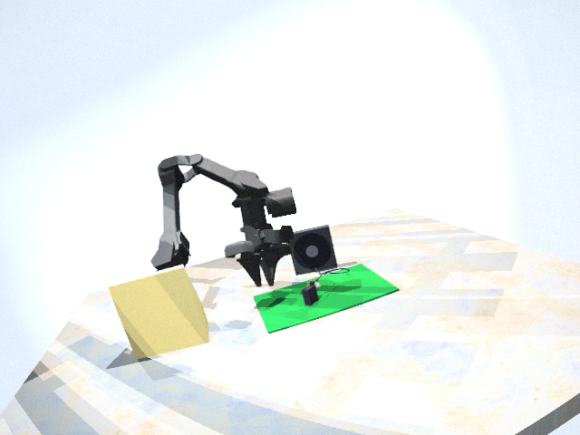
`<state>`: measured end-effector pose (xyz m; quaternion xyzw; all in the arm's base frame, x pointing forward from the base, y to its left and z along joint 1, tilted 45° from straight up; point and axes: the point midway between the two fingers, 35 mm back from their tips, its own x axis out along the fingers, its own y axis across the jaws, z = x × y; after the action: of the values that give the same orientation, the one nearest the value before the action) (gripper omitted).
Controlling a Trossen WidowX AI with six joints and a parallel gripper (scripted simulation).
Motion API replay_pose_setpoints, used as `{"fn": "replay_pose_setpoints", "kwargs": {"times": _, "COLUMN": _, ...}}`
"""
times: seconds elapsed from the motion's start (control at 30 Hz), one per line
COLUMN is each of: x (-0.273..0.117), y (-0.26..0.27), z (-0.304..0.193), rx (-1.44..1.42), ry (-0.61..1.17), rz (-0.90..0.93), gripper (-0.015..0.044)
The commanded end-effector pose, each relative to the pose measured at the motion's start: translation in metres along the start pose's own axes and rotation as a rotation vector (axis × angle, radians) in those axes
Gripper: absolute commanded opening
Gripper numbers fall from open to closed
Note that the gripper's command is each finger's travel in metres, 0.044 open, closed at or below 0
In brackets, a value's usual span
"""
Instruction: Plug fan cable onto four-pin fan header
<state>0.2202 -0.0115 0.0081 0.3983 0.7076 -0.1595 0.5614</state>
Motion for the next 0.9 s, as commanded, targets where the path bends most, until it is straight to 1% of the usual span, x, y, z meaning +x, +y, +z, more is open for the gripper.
{"fn": "replay_pose_setpoints", "kwargs": {"times": 0.0, "x": -0.008, "y": 0.005, "z": 0.005, "rx": -0.015, "ry": 0.052, "rz": 0.079, "gripper": 0.0205}}
{"fn": "replay_pose_setpoints", "kwargs": {"times": 0.5, "x": -0.039, "y": 0.012, "z": 0.024, "rx": -0.036, "ry": 0.168, "rz": 0.379, "gripper": 0.0205}}
{"fn": "replay_pose_setpoints", "kwargs": {"times": 0.6, "x": -0.04, "y": 0.012, "z": 0.025, "rx": -0.036, "ry": 0.17, "rz": 0.394, "gripper": 0.0205}}
{"fn": "replay_pose_setpoints", "kwargs": {"times": 0.63, "x": -0.034, "y": 0.01, "z": 0.02, "rx": -0.026, "ry": 0.169, "rz": 0.35, "gripper": 0.0205}}
{"fn": "replay_pose_setpoints", "kwargs": {"times": 0.67, "x": -0.034, "y": 0.01, "z": 0.02, "rx": -0.026, "ry": 0.169, "rz": 0.35, "gripper": 0.0205}}
{"fn": "replay_pose_setpoints", "kwargs": {"times": 0.8, "x": -0.035, "y": 0.01, "z": 0.022, "rx": -0.045, "ry": 0.167, "rz": 0.356, "gripper": 0.031}}
{"fn": "replay_pose_setpoints", "kwargs": {"times": 0.87, "x": -0.04, "y": 0.009, "z": 0.03, "rx": -0.155, "ry": 0.146, "rz": 0.366, "gripper": 0.0362}}
